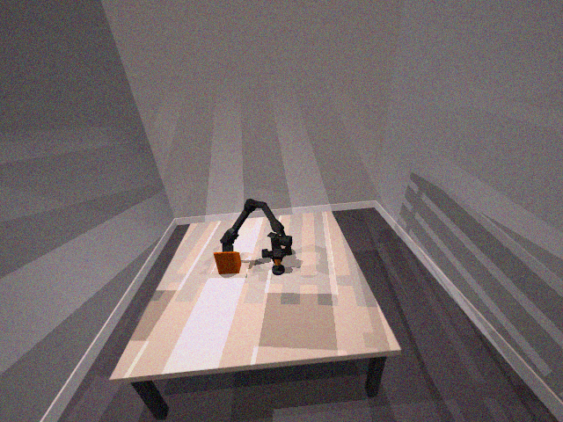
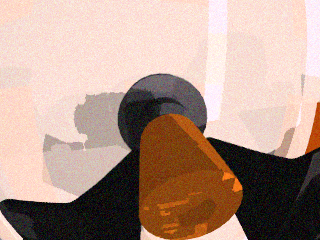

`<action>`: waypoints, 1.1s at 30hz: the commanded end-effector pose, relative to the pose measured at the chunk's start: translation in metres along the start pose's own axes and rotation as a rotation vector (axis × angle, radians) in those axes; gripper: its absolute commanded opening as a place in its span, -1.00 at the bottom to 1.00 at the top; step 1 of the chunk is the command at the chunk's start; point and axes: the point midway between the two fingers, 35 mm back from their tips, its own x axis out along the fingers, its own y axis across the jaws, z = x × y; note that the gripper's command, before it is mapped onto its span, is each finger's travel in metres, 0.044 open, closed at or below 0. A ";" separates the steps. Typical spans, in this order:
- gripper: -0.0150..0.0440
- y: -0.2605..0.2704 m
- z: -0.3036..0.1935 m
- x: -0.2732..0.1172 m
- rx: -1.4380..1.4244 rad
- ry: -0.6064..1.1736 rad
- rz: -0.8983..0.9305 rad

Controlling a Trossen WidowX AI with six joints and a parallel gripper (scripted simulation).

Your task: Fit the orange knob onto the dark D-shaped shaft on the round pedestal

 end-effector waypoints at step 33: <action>-0.49 0.000 0.000 0.000 0.237 0.000 0.002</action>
